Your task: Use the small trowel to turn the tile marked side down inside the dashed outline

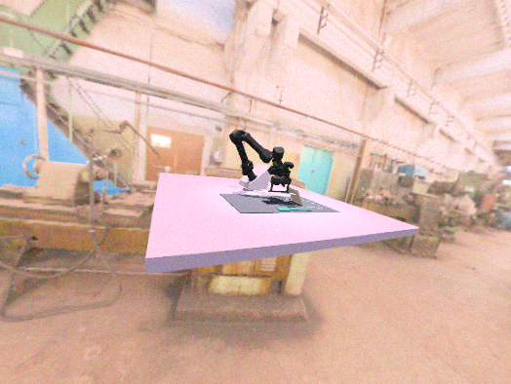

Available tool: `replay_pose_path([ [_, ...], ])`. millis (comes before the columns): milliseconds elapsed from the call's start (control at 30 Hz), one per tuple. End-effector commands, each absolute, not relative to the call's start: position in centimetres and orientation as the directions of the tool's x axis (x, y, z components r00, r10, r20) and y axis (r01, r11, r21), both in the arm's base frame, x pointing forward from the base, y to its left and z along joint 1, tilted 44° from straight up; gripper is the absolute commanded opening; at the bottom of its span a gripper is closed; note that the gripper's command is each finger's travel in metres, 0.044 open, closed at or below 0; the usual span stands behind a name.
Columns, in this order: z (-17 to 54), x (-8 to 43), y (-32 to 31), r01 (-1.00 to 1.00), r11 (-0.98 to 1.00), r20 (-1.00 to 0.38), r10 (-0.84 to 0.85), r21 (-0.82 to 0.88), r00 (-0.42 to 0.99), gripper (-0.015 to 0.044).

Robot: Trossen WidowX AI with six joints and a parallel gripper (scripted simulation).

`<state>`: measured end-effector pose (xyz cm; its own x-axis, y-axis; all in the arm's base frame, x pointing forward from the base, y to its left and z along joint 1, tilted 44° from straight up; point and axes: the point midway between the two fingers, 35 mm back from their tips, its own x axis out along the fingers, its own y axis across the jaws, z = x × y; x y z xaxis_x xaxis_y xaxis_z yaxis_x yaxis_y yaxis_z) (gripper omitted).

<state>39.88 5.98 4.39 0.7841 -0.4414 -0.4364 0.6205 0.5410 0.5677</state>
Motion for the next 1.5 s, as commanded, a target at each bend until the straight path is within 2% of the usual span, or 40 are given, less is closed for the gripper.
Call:
replay_pose_path([
  [0,3.9,40.1,8.0,0.607,0.541,-0.431,-0.428,0.582,0.795,0.0000],
  [1067,-3.3,40.3,10.4,0.606,0.540,-0.431,-0.427,0.584,0.795,0.0000],
  [1467,1.5,40.4,9.3,0.608,0.523,-0.439,-0.421,0.598,0.794,0.0000],
])
